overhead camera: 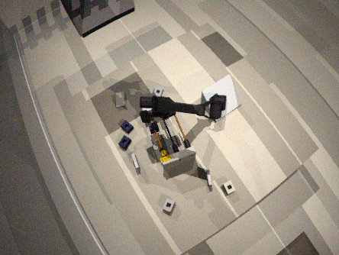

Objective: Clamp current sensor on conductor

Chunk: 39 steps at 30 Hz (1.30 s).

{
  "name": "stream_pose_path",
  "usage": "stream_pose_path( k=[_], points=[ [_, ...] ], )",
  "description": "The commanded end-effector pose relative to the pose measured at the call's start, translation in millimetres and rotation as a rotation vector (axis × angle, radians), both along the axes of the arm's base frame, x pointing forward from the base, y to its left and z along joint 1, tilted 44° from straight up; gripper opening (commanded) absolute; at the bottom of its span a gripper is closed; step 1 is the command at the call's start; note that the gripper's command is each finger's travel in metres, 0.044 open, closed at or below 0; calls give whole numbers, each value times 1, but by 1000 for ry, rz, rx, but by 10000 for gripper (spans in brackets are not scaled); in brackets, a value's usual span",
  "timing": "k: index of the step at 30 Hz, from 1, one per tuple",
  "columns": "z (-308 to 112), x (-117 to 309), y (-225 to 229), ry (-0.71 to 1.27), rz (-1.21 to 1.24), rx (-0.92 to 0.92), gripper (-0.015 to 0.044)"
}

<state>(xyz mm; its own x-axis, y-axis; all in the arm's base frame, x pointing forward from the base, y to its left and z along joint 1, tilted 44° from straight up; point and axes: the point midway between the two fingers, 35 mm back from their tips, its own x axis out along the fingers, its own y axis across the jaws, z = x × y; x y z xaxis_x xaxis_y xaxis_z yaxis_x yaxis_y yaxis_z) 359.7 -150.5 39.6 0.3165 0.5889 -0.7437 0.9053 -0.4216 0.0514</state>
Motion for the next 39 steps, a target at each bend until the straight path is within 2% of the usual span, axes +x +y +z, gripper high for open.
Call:
stream_pose_path(
  k=[1, 25, 27, 32, 37, 39],
  points=[
    [2, 1, -1, -11, 2, -3, 440],
    [2, 0, 1, -1, 7, -14, 440],
    [8, -1, 15, 14, 64, -111, 440],
    [38, -7, 57, 17, 229, -487, 440],
    [77, -19, 88, -63, 302, -853, 440],
    [89, -23, 94, -96, 305, -944, 440]
  ],
)
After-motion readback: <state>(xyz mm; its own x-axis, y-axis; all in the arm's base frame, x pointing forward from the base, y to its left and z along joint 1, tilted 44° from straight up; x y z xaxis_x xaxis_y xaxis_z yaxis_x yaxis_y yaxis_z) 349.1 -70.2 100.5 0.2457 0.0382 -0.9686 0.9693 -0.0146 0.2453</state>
